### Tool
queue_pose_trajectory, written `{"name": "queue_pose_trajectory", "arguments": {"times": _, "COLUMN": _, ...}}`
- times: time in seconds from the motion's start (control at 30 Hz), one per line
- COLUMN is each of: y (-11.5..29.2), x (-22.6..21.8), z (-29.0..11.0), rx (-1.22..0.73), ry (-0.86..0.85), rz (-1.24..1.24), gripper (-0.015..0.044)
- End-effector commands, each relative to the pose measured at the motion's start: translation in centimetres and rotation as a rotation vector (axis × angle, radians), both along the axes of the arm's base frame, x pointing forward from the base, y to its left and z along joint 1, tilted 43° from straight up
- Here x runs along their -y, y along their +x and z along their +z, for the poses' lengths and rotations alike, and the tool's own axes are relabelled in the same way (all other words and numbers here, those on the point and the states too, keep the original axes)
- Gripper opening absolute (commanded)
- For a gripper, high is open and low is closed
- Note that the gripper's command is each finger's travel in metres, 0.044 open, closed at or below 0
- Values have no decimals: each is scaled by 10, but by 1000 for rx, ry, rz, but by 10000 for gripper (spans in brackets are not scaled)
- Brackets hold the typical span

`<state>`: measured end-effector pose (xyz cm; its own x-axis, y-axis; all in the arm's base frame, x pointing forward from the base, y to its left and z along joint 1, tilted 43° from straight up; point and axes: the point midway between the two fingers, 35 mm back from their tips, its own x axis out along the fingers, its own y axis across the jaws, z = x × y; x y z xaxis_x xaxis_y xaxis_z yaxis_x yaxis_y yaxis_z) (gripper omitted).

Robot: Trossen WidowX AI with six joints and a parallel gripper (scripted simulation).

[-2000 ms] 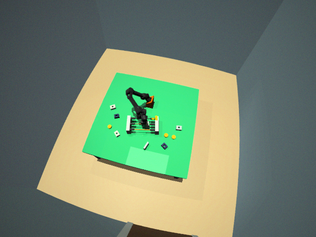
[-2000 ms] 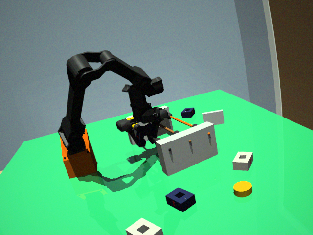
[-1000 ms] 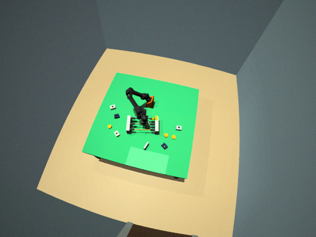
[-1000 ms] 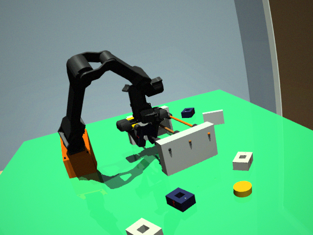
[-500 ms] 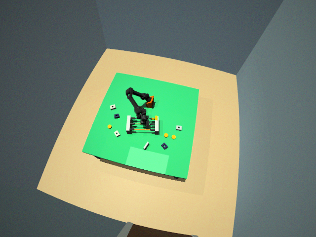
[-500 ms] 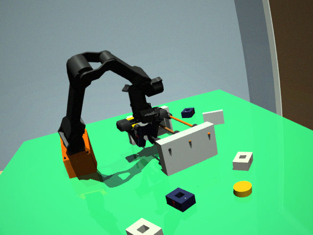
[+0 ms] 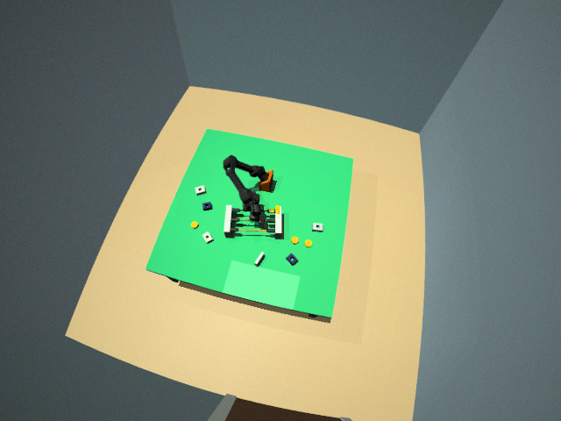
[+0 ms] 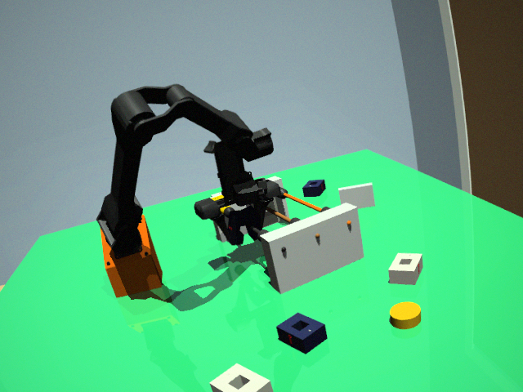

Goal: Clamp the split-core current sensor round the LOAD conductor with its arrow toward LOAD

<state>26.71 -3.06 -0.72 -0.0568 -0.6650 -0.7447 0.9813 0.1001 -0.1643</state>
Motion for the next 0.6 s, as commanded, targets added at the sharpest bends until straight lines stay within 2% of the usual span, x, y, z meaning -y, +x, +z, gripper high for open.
{"name": "queue_pose_trajectory", "arguments": {"times": 0.0, "y": 0, "x": 0, "z": 1, "rx": 2, "ry": -4, "rz": 2, "gripper": 0}}
{"name": "queue_pose_trajectory", "arguments": {"times": 0.33, "y": 0, "x": 0, "z": 1, "rx": 2, "ry": -4, "rz": 2, "gripper": 0}}
{"name": "queue_pose_trajectory", "arguments": {"times": 0.57, "y": 0, "x": 0, "z": 0, "rx": 0, "ry": 0, "rz": 0, "gripper": 184}}
